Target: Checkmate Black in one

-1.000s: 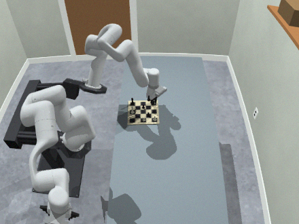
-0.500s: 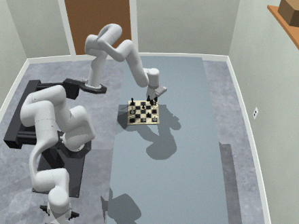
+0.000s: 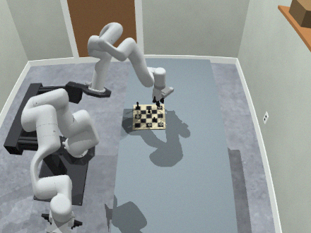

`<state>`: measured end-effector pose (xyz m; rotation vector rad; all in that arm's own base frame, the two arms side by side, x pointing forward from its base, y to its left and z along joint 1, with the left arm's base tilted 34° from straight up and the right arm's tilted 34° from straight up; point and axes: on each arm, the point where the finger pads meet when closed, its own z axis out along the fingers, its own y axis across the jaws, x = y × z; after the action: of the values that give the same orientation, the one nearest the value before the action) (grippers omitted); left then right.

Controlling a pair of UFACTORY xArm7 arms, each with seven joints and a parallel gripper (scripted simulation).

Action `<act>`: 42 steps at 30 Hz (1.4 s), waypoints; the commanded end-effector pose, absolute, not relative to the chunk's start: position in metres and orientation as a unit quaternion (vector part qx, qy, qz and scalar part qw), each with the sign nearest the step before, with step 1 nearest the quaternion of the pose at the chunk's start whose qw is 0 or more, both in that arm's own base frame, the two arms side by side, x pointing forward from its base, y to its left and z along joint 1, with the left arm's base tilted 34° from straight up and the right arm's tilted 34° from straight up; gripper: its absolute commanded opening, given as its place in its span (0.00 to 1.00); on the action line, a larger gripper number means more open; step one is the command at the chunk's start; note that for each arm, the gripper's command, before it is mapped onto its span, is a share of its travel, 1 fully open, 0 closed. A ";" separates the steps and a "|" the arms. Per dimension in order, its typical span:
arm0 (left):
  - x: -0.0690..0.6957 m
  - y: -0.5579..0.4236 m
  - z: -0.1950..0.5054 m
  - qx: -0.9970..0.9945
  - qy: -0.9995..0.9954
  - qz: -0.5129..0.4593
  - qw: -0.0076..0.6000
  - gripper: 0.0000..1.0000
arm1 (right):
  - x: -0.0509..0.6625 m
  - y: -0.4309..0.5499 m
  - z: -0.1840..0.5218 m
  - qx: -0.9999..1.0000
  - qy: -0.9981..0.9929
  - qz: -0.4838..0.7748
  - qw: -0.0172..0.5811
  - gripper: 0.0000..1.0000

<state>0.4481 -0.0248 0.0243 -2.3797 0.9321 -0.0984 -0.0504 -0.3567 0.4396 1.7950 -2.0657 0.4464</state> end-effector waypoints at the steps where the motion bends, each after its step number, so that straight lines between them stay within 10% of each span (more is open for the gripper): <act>1: 0.444 -0.033 0.038 -0.891 0.349 -0.037 0.288 0.39 | -0.051 -0.357 0.441 0.636 -0.732 0.160 0.184 1.00; 18: 0.432 -0.056 0.077 -0.891 0.349 -0.037 0.288 0.39 | -0.051 -0.357 0.441 0.636 -0.732 0.160 0.184 1.00; 19: 0.432 -0.056 0.077 -0.891 0.349 -0.037 0.288 1.00 | -0.051 -0.357 0.441 0.636 -0.732 0.160 0.184 1.00; 42: 0.432 -0.057 0.078 -0.891 0.349 -0.037 0.288 1.00 | -0.051 -0.357 0.441 0.636 -0.732 0.160 0.184 1.00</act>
<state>0.4310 -0.0549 0.0764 -2.3786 0.9309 -0.0957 -0.0504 -0.3567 0.4396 1.7950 -2.0657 0.4464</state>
